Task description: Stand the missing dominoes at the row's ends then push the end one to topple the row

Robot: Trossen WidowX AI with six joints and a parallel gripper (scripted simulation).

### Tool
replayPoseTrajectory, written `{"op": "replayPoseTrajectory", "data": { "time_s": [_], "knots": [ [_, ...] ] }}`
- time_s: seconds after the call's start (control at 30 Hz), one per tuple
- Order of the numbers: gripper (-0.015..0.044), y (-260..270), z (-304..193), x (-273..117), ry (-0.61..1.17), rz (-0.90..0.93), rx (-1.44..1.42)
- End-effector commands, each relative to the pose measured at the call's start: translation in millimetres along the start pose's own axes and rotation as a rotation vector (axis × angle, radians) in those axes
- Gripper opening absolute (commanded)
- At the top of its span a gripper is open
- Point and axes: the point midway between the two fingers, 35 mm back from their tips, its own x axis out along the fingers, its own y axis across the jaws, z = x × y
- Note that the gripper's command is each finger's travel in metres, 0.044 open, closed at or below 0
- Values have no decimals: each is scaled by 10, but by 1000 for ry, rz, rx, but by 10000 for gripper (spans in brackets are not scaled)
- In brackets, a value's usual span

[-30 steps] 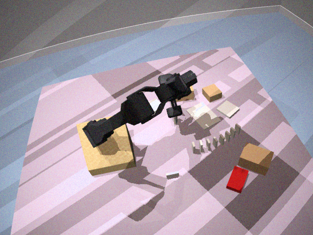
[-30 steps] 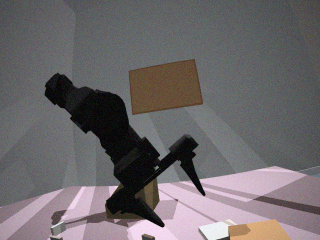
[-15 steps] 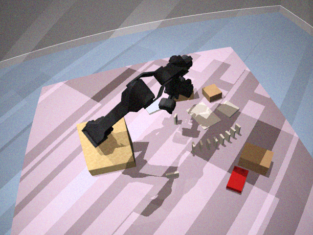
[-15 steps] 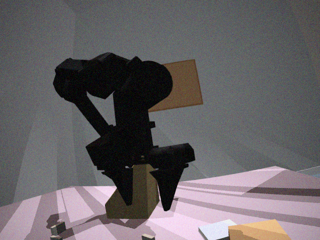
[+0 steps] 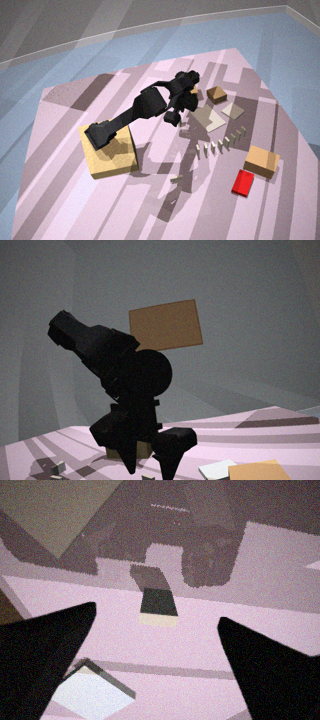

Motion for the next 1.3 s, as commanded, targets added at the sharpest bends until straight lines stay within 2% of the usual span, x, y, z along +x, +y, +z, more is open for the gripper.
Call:
{"op": "replayPoseTrajectory", "data": {
  "time_s": [0.0, 0.4, 0.83, 1.17, 1.27],
  "knots": [
    [440, 4, -8, 34, -10, 1, -12],
    [440, -1, -8, 182, -10, 0, -12],
    [107, -1, -8, 182, -10, 0, -12],
    [107, 5, -5, 156, -10, 1, -12],
    [107, 66, 21, -219, -7, 9, -11]
  ]
}}
